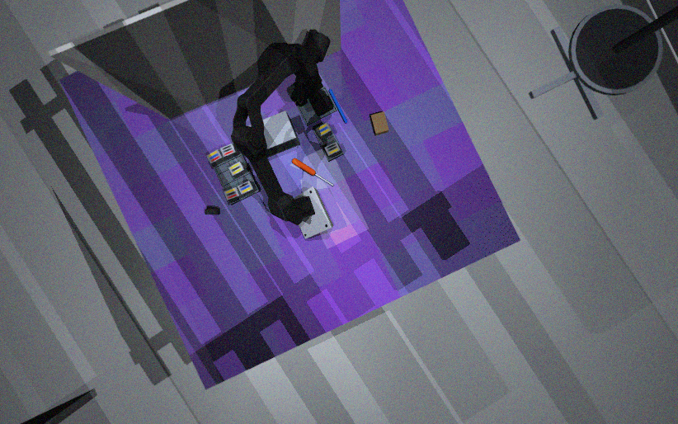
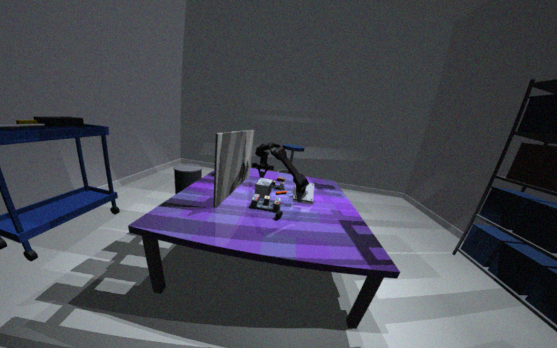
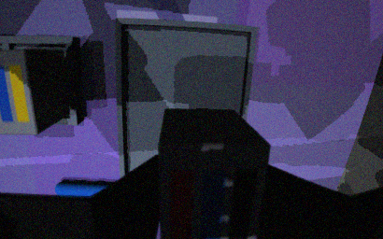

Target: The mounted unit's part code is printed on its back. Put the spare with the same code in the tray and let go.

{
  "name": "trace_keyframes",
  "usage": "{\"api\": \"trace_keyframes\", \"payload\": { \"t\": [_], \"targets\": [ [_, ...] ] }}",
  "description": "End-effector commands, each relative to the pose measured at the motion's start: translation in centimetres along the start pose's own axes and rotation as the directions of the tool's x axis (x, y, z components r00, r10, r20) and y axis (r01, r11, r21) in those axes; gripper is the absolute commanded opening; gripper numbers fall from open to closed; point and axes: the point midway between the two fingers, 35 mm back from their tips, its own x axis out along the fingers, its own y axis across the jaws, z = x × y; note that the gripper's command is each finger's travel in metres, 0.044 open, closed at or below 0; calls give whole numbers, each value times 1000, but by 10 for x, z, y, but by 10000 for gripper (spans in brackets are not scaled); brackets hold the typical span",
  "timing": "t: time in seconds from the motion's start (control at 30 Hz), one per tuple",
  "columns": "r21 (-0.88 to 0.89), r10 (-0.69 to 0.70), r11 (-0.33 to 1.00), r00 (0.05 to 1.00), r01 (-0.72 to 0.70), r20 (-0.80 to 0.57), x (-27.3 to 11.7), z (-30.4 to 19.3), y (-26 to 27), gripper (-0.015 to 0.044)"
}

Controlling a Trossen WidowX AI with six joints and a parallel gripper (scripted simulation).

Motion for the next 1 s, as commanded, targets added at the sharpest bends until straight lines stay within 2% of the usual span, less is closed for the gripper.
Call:
{"api": "trace_keyframes", "payload": {
  "t": [0.0, 0.97],
  "targets": [
    [8, 0, 1000, 1000, 0, 7, 5, 1, 1, 0],
    [7, -1, 1000, 1000, 1, 8, 29, 3, 2, 0]
  ]
}}
